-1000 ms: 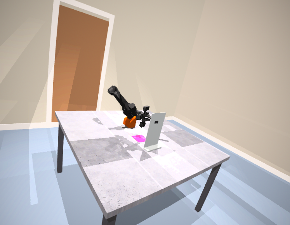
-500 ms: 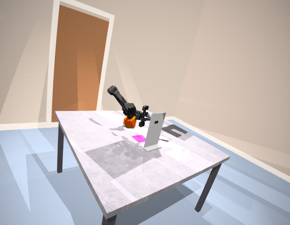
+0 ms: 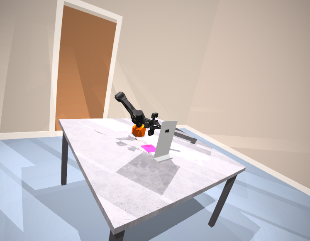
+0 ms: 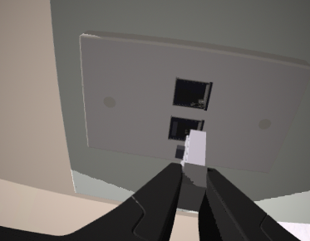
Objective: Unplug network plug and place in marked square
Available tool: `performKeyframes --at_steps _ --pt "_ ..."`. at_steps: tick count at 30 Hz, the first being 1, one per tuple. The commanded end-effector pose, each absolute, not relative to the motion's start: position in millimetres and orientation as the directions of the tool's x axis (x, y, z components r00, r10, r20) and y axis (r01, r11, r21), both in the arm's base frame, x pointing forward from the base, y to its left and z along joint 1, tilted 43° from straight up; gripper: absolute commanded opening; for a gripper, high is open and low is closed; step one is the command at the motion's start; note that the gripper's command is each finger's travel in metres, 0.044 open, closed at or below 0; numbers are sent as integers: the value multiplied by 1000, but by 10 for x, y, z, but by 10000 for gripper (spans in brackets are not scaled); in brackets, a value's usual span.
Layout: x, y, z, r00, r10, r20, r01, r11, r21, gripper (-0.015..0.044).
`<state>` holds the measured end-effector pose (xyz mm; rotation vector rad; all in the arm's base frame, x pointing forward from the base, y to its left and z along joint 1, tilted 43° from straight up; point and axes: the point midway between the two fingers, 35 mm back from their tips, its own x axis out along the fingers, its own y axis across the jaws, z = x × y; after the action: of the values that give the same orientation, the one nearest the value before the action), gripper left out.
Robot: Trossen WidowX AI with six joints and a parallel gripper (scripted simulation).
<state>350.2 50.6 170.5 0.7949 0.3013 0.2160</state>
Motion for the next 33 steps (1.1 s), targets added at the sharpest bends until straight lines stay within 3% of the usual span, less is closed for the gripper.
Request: performKeyframes --at_steps 1,33 --pt "3471 506 1686 933 306 -189 -77 684 725 0" --pt "3353 458 1719 933 306 -190 -77 684 725 0"
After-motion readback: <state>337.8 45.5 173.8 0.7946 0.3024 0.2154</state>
